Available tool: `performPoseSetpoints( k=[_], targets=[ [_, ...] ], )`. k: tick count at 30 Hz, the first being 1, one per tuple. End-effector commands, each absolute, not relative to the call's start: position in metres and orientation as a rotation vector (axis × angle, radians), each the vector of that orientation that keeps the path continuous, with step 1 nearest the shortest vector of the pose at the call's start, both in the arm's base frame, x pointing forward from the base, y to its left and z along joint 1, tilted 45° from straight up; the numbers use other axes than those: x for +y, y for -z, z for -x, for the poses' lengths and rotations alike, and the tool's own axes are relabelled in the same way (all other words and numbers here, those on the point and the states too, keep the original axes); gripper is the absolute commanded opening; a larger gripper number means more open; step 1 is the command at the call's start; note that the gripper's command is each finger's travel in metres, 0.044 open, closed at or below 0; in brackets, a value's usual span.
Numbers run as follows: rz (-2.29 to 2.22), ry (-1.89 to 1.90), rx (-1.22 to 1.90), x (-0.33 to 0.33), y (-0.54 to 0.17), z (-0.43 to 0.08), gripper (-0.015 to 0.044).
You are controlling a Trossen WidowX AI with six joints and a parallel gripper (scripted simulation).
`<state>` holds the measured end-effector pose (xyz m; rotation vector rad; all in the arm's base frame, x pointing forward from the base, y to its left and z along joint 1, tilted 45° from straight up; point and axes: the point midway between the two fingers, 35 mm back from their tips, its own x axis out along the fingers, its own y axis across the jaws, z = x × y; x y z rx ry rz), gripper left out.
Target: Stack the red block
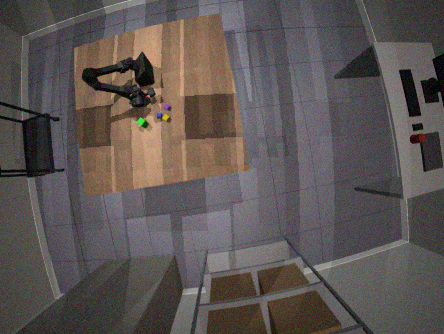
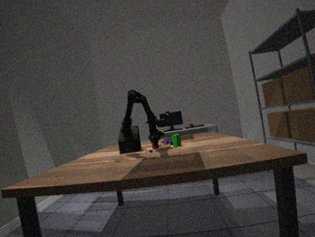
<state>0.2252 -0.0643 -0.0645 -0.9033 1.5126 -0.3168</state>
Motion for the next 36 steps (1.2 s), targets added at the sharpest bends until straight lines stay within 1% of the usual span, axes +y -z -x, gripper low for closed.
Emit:
performPoseSetpoints(
  k=[1,6,13,18,36],
  targets=[
    [0.908,0.317,1.512,-0.065,0.064,-0.225,0.0309],
    [0.908,0.317,1.512,-0.065,0.064,-0.225,0.0177],
    [0.908,0.317,1.512,-0.065,0.064,-0.225,0.0131],
    [0.907,0.316,1.512,-0.057,0.058,-0.225,0.0000],
    [0.905,0.314,1.512,-0.008,0.008,-0.219,0.0000]
  ],
)
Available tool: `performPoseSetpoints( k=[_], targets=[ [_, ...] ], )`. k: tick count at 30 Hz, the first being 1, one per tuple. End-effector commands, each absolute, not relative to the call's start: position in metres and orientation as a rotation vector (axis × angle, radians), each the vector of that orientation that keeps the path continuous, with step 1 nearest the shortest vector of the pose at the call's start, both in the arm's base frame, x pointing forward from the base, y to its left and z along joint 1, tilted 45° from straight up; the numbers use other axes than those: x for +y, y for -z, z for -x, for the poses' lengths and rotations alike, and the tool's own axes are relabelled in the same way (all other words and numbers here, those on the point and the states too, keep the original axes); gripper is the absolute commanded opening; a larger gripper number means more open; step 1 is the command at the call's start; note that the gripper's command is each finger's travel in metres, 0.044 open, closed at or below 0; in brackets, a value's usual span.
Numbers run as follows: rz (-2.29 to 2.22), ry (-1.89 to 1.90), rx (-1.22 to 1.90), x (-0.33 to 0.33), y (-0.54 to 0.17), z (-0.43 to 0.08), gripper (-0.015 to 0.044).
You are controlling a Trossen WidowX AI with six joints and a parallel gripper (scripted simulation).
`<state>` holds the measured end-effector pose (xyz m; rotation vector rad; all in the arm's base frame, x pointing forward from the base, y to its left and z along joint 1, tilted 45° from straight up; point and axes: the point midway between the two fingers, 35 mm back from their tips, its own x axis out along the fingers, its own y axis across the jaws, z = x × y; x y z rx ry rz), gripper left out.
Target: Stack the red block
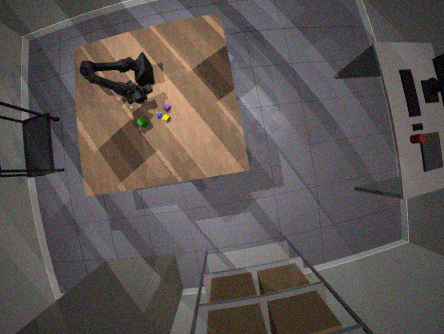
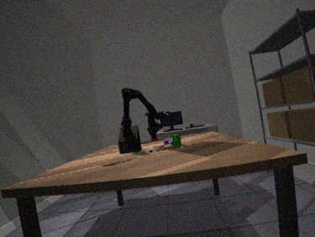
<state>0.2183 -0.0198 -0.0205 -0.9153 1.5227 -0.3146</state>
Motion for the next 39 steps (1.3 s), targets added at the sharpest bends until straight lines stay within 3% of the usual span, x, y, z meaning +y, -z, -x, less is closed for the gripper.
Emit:
performPoseSetpoints(
  k=[1,21,39],
  targets=[
    [0.905,0.314,1.512,-0.006,0.006,-0.219,0.0000],
    [0.904,0.313,1.513,0.019,-0.020,-0.215,0.0000],
    [0.920,0.274,1.525,0.029,-0.032,-0.283,0.0000]
  ],
)
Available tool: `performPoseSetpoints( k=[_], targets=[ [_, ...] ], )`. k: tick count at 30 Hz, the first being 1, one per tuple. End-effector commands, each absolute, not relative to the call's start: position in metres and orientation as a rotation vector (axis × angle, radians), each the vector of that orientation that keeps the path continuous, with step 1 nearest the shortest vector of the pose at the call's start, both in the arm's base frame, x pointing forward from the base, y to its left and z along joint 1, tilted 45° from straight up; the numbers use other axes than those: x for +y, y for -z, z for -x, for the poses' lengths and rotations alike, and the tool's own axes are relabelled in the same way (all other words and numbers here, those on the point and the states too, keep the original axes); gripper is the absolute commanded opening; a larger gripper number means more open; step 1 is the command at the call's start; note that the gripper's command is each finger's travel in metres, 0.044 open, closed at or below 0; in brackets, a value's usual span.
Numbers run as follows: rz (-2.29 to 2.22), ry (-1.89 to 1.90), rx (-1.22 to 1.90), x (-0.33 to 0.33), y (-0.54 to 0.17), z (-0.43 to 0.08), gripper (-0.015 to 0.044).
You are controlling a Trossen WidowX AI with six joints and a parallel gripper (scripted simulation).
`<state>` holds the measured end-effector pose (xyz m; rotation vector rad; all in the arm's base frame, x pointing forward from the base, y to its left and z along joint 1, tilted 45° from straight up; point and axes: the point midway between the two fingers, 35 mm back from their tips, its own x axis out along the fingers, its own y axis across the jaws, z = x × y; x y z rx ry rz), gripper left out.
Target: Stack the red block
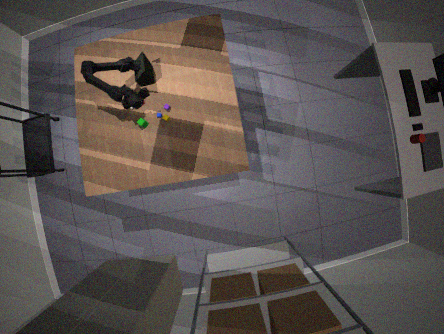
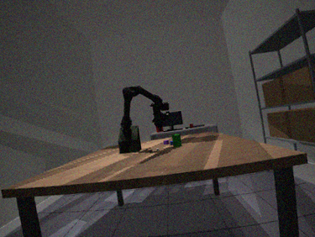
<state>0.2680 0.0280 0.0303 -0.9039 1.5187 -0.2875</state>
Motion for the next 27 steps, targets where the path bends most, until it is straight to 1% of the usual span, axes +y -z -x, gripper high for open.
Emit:
performPoseSetpoints(
  k=[1,27],
  targets=[
    [0.921,0.272,1.525,0.029,-0.033,-0.287,0.0000],
    [0.902,0.316,1.504,0.013,-0.052,-0.388,0.0000]
  ],
)
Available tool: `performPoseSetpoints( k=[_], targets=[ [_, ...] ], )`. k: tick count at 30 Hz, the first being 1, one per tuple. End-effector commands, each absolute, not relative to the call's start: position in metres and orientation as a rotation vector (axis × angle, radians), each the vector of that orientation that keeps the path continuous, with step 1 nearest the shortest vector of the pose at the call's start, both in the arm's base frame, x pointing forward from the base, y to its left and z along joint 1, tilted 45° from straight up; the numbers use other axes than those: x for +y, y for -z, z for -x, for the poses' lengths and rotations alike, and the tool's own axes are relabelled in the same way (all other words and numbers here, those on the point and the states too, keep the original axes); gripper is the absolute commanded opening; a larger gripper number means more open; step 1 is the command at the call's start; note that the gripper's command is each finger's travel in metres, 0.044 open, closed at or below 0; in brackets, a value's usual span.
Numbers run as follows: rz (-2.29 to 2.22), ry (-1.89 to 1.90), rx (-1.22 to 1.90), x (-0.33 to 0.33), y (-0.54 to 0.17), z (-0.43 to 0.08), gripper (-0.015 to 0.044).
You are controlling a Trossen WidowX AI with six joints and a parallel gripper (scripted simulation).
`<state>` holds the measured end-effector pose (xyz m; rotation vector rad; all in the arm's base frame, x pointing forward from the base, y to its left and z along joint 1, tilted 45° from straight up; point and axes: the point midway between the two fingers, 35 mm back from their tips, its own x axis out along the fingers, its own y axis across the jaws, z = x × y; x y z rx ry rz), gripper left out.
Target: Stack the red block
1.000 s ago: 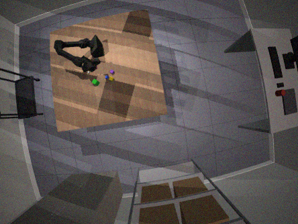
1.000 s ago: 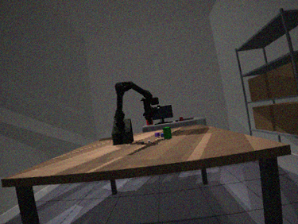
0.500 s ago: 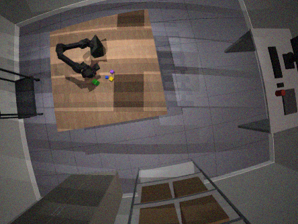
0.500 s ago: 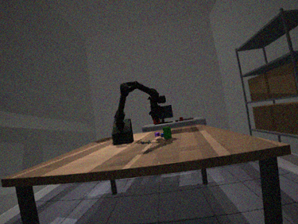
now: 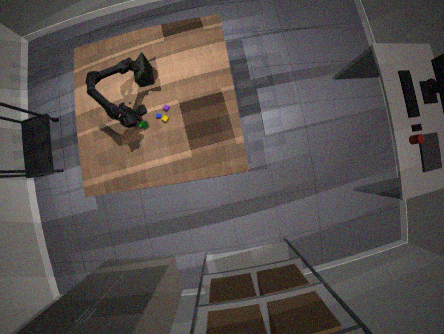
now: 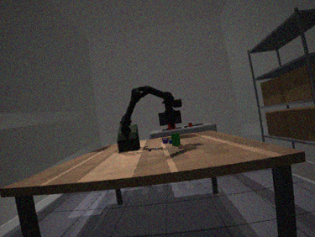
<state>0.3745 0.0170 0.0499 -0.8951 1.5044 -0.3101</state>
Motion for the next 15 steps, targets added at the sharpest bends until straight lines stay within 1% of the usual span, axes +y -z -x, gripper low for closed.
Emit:
performPoseSetpoints(
  k=[1,15],
  targets=[
    [0.902,0.318,1.503,0.012,-0.052,-0.390,0.0000],
    [0.902,0.319,1.503,-0.009,-0.031,-0.393,0.0000]
  ],
)
